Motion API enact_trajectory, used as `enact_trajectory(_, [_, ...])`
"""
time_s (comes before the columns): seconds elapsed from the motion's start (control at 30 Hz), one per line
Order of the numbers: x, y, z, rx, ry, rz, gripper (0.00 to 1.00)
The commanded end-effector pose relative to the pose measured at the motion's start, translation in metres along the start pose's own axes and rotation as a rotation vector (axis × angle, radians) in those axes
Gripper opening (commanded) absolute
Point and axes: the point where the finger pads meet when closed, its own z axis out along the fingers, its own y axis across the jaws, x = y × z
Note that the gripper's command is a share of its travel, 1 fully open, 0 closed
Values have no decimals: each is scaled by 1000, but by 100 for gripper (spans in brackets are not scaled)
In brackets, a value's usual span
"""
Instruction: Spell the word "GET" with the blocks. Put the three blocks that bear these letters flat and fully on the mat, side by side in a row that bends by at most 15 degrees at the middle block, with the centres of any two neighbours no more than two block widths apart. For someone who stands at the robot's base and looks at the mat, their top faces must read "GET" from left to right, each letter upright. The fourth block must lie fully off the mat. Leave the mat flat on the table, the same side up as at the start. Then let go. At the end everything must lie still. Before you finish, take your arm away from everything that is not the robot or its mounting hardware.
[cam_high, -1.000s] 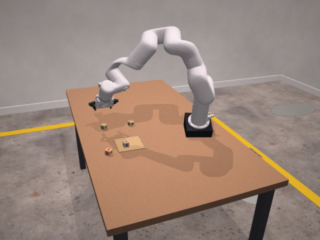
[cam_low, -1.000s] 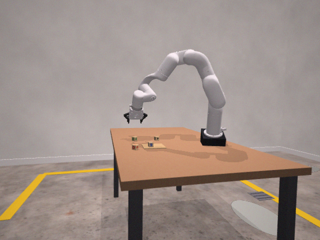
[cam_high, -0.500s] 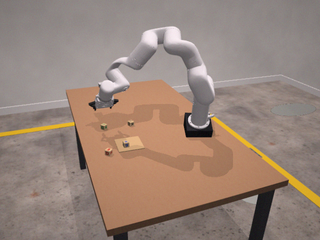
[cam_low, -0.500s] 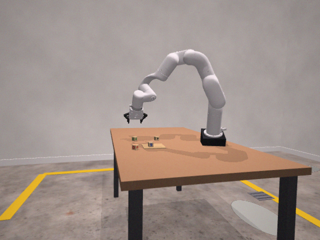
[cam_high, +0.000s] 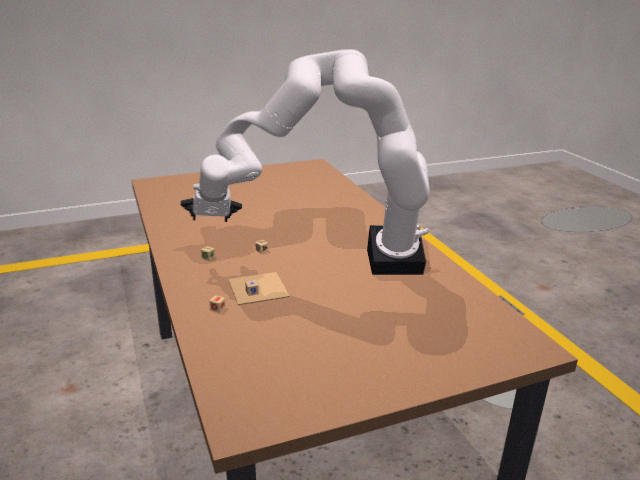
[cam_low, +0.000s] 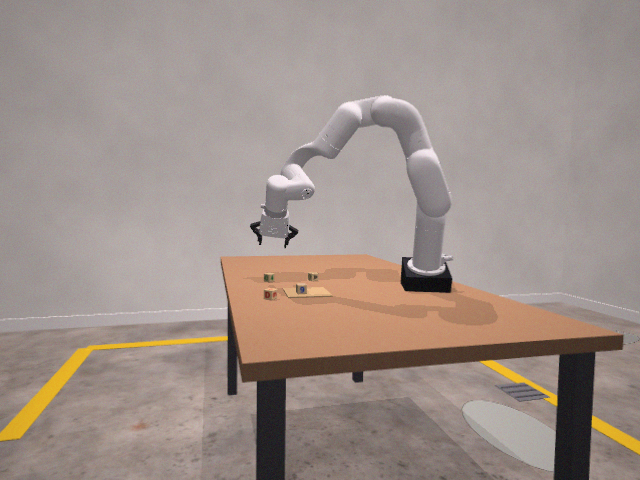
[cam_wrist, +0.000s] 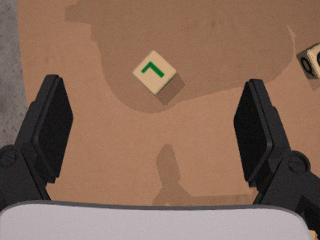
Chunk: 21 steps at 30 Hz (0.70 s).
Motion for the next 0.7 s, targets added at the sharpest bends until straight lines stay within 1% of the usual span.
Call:
enact_trajectory(0.0, [-7,8,-13,-31,-47,129,100])
enact_trajectory(0.37, [-26,25,-35,-100,-133,354,100])
enact_trajectory(0.43, [-26,25,-35,-100,-133,354,100])
enact_trajectory(0.47, [-32,29,-41,-120,-156,413,100])
enact_trajectory(0.67, [-43,38,-53,-162,-200,524,100])
